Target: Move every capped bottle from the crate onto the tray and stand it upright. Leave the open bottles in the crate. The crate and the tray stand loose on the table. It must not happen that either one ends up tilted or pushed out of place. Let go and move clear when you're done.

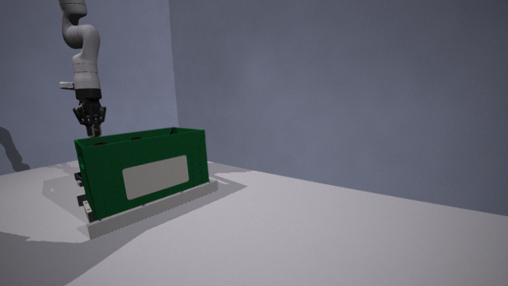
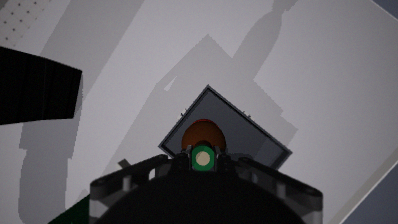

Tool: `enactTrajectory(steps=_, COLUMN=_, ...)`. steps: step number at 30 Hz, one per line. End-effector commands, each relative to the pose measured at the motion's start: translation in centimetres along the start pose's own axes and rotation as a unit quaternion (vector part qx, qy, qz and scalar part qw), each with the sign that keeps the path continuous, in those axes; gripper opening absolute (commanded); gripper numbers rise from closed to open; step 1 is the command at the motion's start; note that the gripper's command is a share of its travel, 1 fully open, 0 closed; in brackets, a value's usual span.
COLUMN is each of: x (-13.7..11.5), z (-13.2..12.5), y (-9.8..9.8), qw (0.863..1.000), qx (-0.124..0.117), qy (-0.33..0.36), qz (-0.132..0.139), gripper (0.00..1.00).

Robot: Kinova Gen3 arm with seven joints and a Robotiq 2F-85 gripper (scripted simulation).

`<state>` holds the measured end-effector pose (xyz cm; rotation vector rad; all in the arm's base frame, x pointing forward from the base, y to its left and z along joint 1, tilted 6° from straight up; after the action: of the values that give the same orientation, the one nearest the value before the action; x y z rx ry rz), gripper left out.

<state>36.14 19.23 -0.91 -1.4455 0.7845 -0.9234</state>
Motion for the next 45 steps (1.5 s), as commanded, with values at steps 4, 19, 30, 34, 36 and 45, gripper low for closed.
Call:
enactTrajectory(steps=4, x=0.2, z=0.3, y=0.2, qw=1.0, qx=0.002, qy=0.0, qz=-0.001, gripper=0.0)
enactTrajectory(steps=19, x=0.0, z=0.4, y=0.5, qw=1.0, qx=0.001, qy=0.0, qz=-0.001, gripper=0.0)
enactTrajectory(steps=30, x=-0.1, z=0.3, y=0.7, qw=1.0, qx=0.0, qy=-0.001, qz=-0.001, gripper=0.0)
enactTrajectory(steps=34, x=-0.1, z=0.3, y=0.8, qw=1.0, qx=0.0, qy=-0.001, qz=-0.001, gripper=0.0)
enactTrajectory(steps=36, x=-0.1, z=0.4, y=0.9, qw=1.0, qx=0.001, qy=-0.001, qz=-0.001, gripper=0.0)
enactTrajectory(steps=45, x=-0.1, z=0.5, y=1.2, qw=1.0, qx=0.002, qy=0.0, qz=-0.002, gripper=0.0)
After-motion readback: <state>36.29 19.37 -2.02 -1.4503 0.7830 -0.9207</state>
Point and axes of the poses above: the point where the finger pads meet when closed, its own y axis out along the fingers, its own z axis across the jaws, x = y × z, the point moved 5 cm from there along -y, back along the fingers, and after that the axes turned 13 degrees about y, right-handed, at the moved point
